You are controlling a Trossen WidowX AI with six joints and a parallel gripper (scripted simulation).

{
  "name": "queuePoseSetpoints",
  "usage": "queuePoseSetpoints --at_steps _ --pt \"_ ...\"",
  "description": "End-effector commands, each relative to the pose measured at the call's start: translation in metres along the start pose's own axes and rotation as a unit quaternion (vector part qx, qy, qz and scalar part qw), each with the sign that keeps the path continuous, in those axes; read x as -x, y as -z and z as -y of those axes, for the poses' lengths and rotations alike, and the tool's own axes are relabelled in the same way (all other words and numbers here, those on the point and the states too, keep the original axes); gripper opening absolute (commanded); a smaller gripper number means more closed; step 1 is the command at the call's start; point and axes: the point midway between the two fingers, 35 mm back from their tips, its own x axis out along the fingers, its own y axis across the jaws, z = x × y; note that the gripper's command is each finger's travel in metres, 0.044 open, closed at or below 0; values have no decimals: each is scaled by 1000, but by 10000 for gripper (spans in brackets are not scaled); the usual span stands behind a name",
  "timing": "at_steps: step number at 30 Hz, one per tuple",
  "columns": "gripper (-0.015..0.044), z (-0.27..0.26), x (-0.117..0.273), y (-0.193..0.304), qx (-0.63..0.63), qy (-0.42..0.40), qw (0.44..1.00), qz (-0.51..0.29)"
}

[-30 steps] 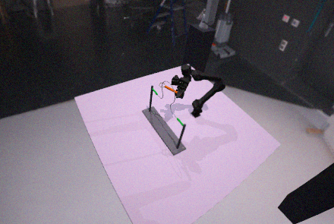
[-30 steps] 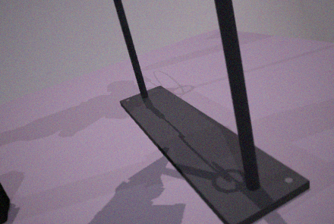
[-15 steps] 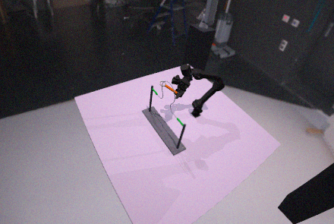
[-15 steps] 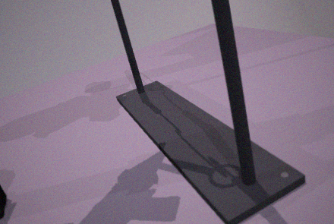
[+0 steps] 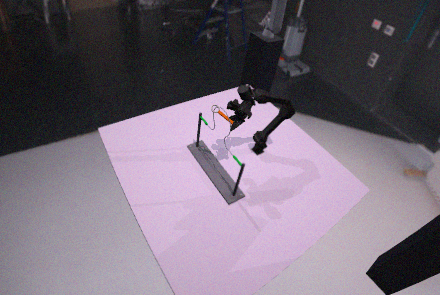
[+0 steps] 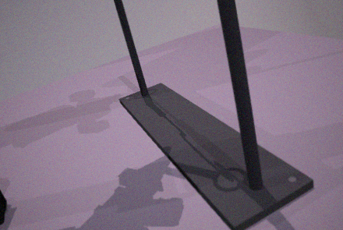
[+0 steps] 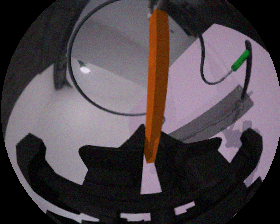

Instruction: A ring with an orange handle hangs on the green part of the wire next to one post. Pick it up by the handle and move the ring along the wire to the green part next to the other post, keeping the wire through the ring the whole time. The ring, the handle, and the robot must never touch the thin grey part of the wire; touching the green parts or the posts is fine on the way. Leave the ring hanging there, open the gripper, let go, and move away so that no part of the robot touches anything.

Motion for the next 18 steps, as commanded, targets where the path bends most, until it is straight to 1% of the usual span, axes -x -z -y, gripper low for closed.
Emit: queuePoseSetpoints --at_steps 1,18 --pt "-150 -1 1 -2 25 13 1000 6" --pt "-150 7 1 -3 118 76 990 20"
